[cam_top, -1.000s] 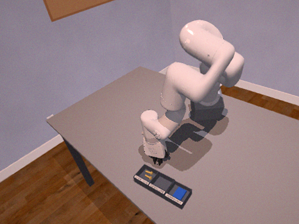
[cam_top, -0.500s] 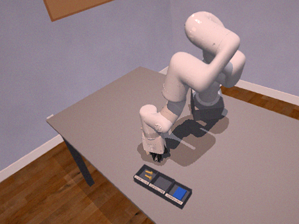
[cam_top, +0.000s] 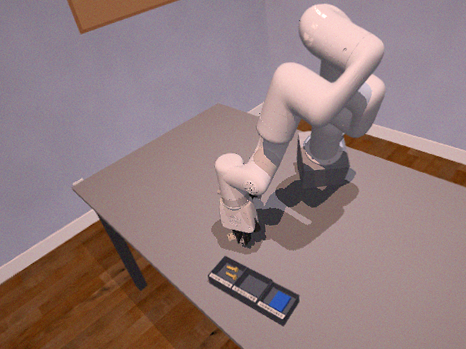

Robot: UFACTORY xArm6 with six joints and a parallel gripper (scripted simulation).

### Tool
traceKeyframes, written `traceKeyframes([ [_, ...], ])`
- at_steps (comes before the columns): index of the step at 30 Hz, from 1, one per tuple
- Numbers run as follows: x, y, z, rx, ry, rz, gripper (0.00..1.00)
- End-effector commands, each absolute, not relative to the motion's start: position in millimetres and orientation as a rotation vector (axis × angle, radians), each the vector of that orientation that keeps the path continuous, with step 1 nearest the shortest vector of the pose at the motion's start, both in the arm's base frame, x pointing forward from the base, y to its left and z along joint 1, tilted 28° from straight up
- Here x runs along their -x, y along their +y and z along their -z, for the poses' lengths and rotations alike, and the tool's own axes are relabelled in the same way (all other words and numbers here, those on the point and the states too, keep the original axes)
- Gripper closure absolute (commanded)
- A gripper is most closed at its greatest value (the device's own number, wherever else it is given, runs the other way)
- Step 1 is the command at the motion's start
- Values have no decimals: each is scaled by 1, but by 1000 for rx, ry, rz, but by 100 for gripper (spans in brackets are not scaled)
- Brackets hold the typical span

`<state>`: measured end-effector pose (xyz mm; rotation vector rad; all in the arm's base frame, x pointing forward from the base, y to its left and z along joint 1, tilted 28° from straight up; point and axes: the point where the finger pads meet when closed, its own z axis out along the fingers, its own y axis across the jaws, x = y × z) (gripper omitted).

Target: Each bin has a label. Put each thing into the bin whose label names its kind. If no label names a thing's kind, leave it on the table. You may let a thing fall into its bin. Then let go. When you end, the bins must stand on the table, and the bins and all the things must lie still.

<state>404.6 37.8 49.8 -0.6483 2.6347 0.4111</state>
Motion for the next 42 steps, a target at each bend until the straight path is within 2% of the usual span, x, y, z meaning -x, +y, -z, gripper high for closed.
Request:
traceKeyframes([
  [1, -405, 37, -51, 648, 2634, -410, 100],
  [10, -405, 38, -51, 648, 2634, -410, 100],
  [35, -426, 147, -104, 648, 2633, -411, 100],
  [42, -434, 184, -122, 989, 2494, -331, 100],
])
